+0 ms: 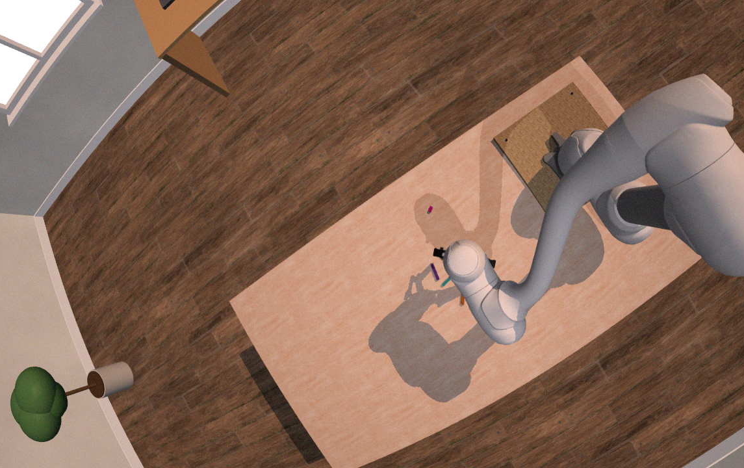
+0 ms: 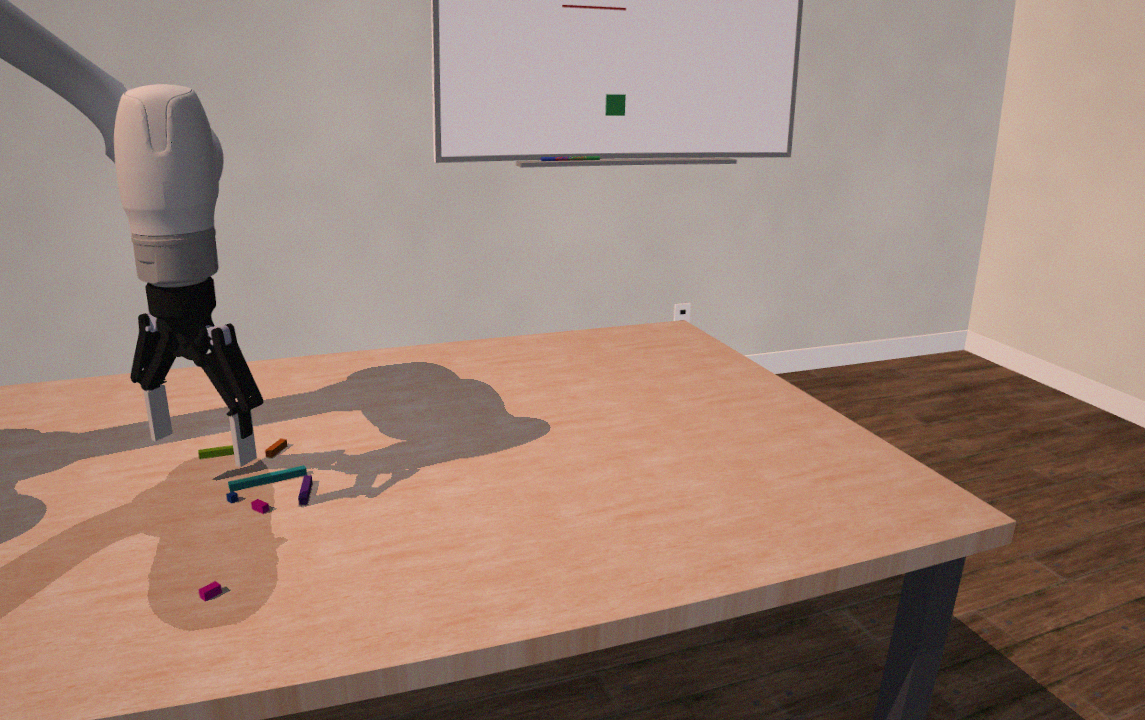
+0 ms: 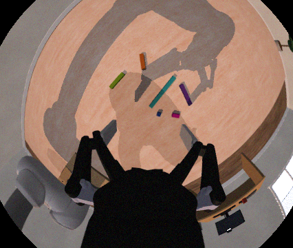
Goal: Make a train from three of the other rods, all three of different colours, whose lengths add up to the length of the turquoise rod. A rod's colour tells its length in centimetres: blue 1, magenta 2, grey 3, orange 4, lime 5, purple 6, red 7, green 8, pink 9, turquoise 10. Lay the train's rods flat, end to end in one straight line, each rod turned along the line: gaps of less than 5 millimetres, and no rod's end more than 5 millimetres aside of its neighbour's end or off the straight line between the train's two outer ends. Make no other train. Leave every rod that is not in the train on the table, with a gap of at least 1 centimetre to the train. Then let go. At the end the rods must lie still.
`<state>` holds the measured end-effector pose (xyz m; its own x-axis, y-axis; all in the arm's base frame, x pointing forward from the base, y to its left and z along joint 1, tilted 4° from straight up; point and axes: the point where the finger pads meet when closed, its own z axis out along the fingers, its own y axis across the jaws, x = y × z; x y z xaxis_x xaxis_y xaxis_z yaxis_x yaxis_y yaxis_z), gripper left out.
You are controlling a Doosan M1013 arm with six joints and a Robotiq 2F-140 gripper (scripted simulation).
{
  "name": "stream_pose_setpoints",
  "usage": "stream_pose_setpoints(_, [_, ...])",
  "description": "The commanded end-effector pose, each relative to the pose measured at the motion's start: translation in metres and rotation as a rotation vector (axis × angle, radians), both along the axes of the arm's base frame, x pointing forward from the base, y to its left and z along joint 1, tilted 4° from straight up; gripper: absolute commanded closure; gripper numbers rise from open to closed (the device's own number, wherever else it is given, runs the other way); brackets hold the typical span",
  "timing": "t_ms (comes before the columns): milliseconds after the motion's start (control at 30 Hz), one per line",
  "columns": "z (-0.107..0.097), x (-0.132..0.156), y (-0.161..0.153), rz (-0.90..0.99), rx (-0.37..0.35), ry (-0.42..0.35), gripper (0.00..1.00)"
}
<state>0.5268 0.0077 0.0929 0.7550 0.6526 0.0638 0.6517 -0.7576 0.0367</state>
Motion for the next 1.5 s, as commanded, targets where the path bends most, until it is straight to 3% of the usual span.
stream_pose_setpoints(0, [0.0001,0.0,0.0,0.0,0.0,0.0,0.0])
stream_pose_setpoints(1200, [0.0001,0.0,0.0,-0.001,0.0,0.0,0.0])
stream_pose_setpoints(1467, [0.0,-0.0002,-0.0047,-0.178,0.013,0.002,0.0])
